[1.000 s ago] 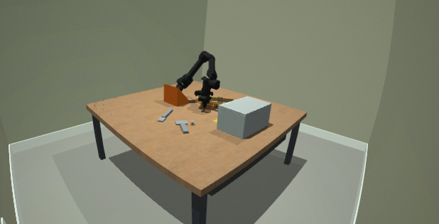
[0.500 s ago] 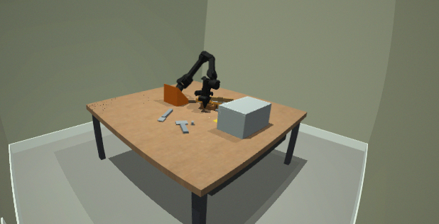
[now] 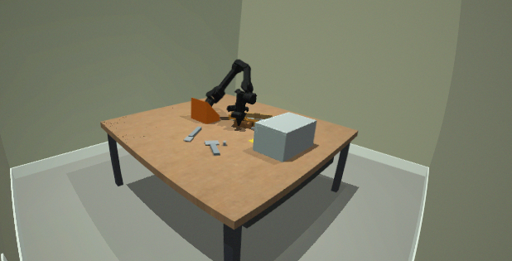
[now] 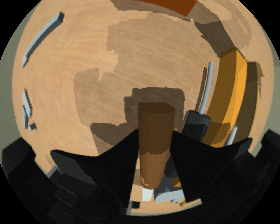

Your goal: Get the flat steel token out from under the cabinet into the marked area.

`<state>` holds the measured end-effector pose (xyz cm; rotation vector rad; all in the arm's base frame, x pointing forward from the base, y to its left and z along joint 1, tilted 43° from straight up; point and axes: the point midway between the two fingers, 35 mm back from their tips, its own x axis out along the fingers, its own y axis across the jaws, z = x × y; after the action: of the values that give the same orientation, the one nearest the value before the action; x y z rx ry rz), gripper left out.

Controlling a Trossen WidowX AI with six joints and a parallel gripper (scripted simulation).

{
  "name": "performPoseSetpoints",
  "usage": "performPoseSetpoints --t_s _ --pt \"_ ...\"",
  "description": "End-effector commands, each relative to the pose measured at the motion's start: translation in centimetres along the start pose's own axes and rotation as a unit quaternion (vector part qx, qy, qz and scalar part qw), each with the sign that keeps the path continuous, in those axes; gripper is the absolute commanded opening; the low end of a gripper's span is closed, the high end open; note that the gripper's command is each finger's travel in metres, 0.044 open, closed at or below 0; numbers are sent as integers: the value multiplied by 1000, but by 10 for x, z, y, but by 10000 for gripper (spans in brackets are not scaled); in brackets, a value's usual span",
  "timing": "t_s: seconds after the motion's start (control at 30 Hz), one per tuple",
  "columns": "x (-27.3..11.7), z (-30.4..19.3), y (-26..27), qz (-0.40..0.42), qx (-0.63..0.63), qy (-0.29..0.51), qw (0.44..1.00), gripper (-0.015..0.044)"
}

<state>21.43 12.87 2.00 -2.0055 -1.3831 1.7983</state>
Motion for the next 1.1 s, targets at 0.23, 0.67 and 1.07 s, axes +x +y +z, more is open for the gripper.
performPoseSetpoints --t_s 0.23,0.67,1.07 --pt "0 0 0 -3 0 0 1000 253" --pt "-6 1 1 -3 4 0 1000 270" --pt "-49 0 1 -2 11 -1 1000 270"
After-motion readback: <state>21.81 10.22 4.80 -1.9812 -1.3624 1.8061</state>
